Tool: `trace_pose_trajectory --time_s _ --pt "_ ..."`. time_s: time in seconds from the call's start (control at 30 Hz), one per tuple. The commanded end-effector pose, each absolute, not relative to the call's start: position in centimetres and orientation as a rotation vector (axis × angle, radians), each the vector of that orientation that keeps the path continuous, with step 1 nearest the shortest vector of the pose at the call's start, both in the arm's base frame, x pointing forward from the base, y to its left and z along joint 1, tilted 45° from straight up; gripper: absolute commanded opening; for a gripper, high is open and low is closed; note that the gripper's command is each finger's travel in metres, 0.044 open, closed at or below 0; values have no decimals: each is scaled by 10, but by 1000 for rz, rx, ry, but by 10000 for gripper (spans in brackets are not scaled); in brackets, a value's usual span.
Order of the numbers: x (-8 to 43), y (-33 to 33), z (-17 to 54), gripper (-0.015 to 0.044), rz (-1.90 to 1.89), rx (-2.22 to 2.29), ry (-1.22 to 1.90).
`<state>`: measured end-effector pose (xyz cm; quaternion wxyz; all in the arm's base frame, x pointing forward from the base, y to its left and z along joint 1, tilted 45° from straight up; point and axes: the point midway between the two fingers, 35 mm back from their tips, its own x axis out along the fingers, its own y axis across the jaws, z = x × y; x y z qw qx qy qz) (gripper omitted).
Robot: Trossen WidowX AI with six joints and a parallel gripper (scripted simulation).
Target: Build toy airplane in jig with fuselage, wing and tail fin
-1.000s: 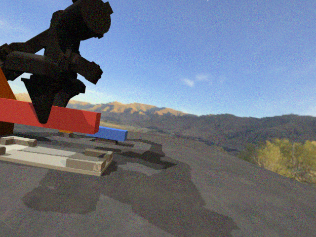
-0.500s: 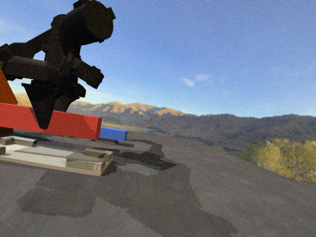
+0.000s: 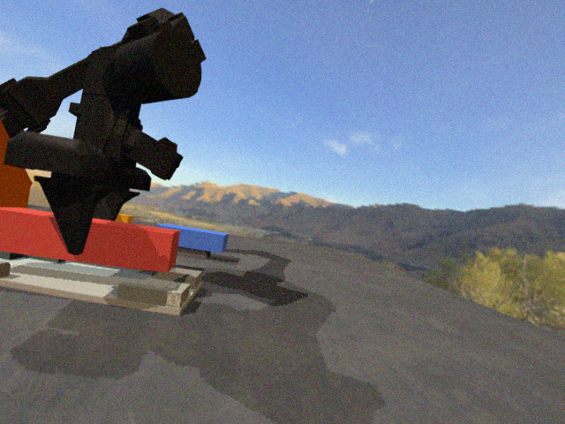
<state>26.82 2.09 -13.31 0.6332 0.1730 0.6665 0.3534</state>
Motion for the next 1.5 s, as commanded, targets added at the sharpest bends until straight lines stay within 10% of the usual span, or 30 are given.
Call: trace_pose_trajectory --time_s 0.0,0.43,0.6,1.1,1.47 --pt "265 25 -137 195 806 407 1527" --pt "266 24 -137 162 808 400 1527" --pt "266 24 -137 31 808 400 1527" --pt "266 24 -137 424 808 400 1527" --pt "273 6 -120 440 804 399 1528"
